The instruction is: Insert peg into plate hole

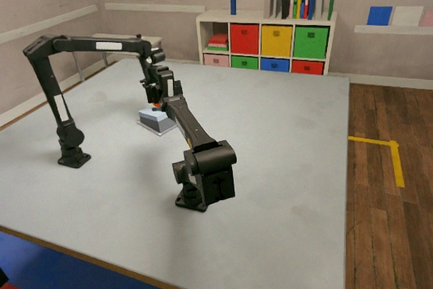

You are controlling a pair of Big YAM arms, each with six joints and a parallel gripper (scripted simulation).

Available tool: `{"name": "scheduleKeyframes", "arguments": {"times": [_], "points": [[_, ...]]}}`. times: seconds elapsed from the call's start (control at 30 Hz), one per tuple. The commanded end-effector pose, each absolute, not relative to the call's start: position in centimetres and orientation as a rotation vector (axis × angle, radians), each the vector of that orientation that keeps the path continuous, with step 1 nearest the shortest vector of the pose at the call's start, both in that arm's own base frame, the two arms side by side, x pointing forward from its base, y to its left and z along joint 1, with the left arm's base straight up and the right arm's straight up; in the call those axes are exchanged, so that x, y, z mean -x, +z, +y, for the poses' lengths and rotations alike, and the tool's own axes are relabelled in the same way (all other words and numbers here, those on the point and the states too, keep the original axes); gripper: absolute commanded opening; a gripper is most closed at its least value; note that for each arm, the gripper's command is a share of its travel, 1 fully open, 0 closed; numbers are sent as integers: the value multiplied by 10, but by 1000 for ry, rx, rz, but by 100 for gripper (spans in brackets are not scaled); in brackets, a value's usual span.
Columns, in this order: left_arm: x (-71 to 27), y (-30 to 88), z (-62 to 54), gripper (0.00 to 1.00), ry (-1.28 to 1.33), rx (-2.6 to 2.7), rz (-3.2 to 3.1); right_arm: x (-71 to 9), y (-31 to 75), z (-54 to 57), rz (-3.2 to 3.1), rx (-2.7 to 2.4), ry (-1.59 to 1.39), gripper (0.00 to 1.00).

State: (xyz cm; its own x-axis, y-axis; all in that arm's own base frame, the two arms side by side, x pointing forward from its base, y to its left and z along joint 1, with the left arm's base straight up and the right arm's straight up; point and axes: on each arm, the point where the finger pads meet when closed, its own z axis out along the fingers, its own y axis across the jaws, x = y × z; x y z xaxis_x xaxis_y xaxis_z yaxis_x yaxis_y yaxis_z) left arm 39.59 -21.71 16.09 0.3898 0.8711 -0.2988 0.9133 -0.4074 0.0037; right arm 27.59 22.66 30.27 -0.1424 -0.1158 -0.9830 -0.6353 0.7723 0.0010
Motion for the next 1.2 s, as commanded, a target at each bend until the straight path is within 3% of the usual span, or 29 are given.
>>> {"name": "scheduleKeyframes", "arguments": {"times": [0.0,1.17], "points": [[-407,153,-204,40,-448,-2394,1613,-281,323,228,1649,581,502,100],[-408,161,-204,40,-439,-2374,1597,-281,323,228,1649,581,502,100]]}}
